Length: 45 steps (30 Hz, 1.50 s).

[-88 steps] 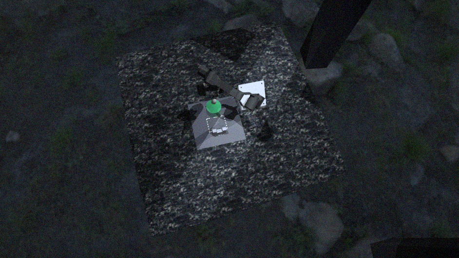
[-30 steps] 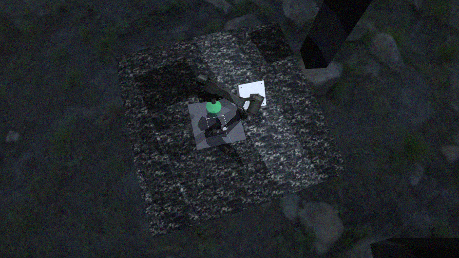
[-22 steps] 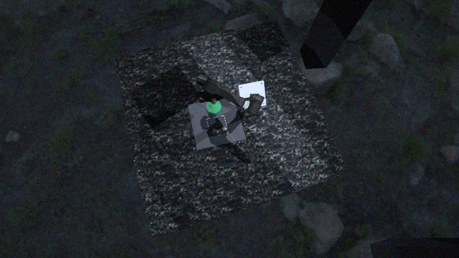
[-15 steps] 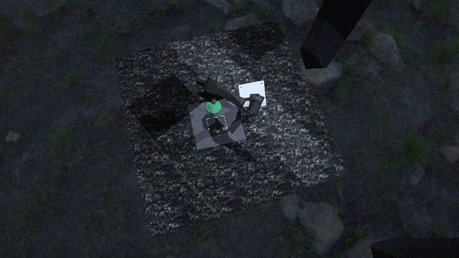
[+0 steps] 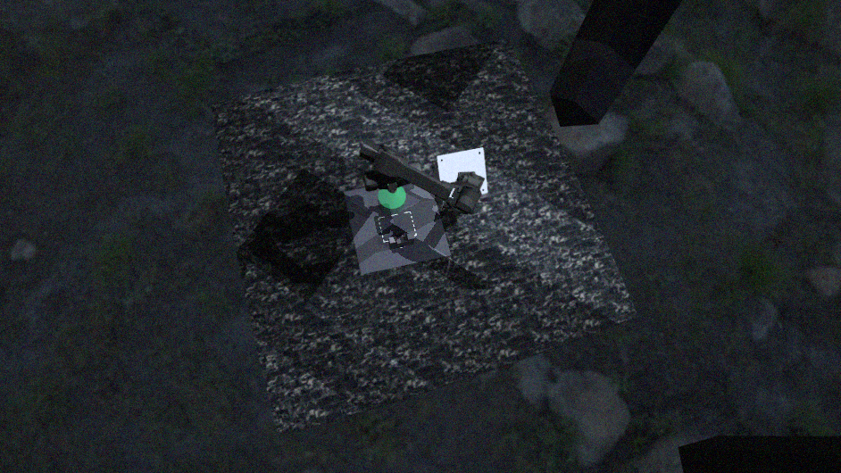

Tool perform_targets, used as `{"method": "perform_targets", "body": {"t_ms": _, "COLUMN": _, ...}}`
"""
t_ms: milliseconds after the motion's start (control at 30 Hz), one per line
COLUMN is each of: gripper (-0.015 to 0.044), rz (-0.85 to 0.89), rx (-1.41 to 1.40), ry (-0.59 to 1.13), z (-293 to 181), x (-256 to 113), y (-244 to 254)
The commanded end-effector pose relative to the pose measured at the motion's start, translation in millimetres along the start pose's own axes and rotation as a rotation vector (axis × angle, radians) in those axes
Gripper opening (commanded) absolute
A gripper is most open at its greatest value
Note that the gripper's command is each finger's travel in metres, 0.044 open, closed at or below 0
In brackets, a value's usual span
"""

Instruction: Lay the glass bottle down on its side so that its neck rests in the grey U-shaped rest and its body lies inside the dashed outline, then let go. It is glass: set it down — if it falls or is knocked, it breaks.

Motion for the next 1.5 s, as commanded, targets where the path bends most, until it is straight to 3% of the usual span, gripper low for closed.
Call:
{"method": "perform_targets", "body": {"t_ms": 0, "gripper": 0.0128, "rz": 0.003, "rx": 0.000, "ry": 0.005, "z": -9, "x": -2, "y": 2}}
{"method": "perform_targets", "body": {"t_ms": 1467, "gripper": 0.0128, "rz": -0.027, "rx": 0.008, "ry": -0.059, "z": -49, "x": -6, "y": 10}}
Point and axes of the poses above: the point midway between the two fingers, 35 mm back from their tips, its own x axis out along the fingers, its own y axis across the jaws, z = x × y, the point moved 1 cm from there along -x, back along the fingers, and after that the axes turned 10 degrees about -x, right-handed, at the moved point
